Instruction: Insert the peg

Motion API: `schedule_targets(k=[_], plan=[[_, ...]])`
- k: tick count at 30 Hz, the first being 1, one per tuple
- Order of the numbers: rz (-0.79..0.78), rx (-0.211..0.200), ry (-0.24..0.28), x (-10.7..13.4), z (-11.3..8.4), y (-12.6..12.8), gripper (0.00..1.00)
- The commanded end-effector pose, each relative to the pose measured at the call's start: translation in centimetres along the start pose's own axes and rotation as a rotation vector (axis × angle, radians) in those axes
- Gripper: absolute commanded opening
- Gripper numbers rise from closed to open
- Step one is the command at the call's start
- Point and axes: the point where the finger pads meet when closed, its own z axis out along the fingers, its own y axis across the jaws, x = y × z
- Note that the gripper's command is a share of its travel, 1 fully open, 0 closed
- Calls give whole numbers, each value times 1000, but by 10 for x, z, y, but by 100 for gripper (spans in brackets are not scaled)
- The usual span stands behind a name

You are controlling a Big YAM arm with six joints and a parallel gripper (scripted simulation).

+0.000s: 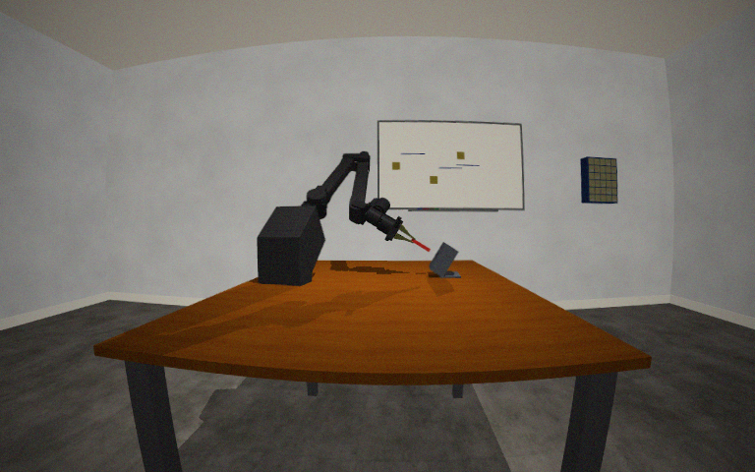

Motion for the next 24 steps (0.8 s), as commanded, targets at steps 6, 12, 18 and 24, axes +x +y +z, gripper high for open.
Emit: schedule_targets(k=[6,12,18,24], plan=[[12,8,-15,-4,7,-1,0],[12,8,-15,-4,12,-1,0],[12,8,-15,-4,18,-1,0],[12,8,-15,-4,21,0,0]])
